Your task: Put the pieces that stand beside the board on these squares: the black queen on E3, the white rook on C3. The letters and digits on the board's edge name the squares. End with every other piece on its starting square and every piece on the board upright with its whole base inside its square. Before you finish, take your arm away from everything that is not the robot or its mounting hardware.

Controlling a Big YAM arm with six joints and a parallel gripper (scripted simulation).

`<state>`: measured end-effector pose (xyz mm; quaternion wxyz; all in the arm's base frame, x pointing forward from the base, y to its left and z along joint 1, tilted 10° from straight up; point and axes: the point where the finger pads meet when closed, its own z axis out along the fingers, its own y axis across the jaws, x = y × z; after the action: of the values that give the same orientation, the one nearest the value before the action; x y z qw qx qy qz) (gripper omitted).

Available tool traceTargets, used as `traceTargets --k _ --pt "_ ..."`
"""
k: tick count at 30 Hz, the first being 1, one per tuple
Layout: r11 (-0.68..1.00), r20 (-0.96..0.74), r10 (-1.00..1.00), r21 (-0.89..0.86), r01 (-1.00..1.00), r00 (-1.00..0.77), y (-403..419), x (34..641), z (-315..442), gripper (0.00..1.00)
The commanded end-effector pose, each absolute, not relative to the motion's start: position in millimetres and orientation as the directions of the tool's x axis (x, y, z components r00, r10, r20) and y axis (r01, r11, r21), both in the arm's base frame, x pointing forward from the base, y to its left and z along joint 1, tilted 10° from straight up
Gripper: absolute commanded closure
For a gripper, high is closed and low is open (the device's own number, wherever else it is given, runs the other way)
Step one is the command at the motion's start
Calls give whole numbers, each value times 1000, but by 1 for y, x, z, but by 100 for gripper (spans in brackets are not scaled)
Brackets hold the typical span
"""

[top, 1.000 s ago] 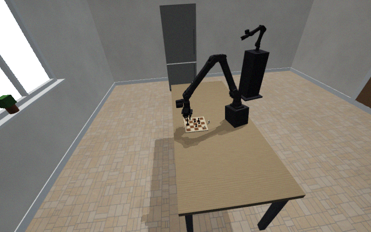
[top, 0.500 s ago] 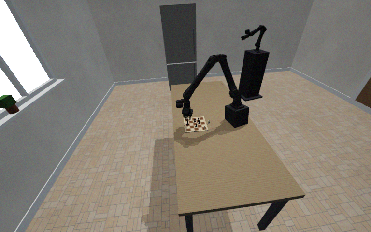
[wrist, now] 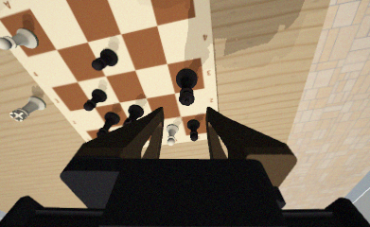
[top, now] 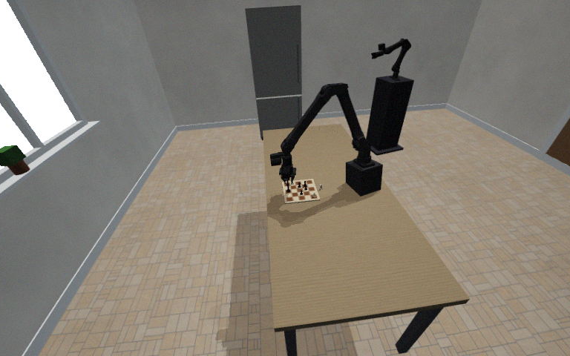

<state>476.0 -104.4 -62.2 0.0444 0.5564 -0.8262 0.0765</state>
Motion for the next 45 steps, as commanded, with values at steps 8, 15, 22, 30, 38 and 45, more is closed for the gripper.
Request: traceTargets --k 8,15,22,30,38,45 --pt "358 144 -916 -133 -924 -375 -108 490 -41 60" --pt "358 142 -916 -141 -923 -376 -109 496 -38 60" --pt "357 140 -915 -149 -922 -378 -111 506 -35 60" --pt "358 140 -915 -149 -922 -378 -111 505 -35 60" --pt "358 140 -915 -149 -922 -378 -111 505 -35 60" --pt "358 140 -915 -149 -922 -378 -111 505 -35 60"
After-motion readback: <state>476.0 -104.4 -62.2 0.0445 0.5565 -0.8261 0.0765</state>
